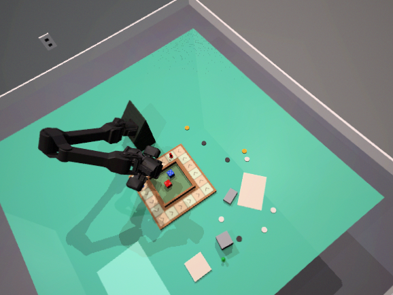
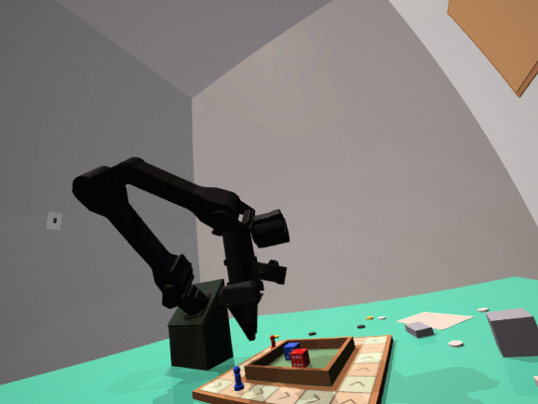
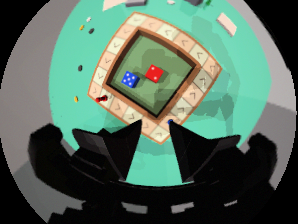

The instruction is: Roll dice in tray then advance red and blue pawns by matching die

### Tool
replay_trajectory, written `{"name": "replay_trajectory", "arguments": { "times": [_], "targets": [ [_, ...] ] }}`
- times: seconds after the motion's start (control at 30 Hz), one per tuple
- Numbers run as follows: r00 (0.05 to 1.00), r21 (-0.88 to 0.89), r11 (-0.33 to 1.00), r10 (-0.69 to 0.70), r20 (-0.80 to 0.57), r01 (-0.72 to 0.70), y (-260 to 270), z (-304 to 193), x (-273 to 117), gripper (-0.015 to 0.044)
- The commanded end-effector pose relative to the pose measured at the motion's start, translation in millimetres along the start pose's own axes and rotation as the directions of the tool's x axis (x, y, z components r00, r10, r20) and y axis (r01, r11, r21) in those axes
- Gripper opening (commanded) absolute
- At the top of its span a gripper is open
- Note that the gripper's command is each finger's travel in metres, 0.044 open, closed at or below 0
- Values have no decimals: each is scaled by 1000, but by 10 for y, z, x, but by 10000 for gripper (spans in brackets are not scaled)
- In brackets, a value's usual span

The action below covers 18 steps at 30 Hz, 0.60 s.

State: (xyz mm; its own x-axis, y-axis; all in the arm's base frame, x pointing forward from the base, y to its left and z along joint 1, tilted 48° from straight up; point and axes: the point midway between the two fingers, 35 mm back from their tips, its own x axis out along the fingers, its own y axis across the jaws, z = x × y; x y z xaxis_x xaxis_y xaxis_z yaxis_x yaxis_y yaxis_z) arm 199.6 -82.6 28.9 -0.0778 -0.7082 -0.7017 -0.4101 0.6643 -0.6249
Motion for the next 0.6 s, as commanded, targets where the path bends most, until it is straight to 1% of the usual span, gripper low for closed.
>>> {"name": "replay_trajectory", "arguments": {
  "times": [0.0, 0.3, 0.43, 0.57],
  "targets": [
    [999, -151, 988, -34, -25, 30, -415, -279, -5, 200],
    [999, -151, 988, -34, -24, 30, -407, -285, 3, 200],
    [999, -151, 988, -34, -25, 30, -412, -290, 137, 200],
    [999, -151, 988, -34, -25, 30, -412, -288, 169, 200]
  ]
}}
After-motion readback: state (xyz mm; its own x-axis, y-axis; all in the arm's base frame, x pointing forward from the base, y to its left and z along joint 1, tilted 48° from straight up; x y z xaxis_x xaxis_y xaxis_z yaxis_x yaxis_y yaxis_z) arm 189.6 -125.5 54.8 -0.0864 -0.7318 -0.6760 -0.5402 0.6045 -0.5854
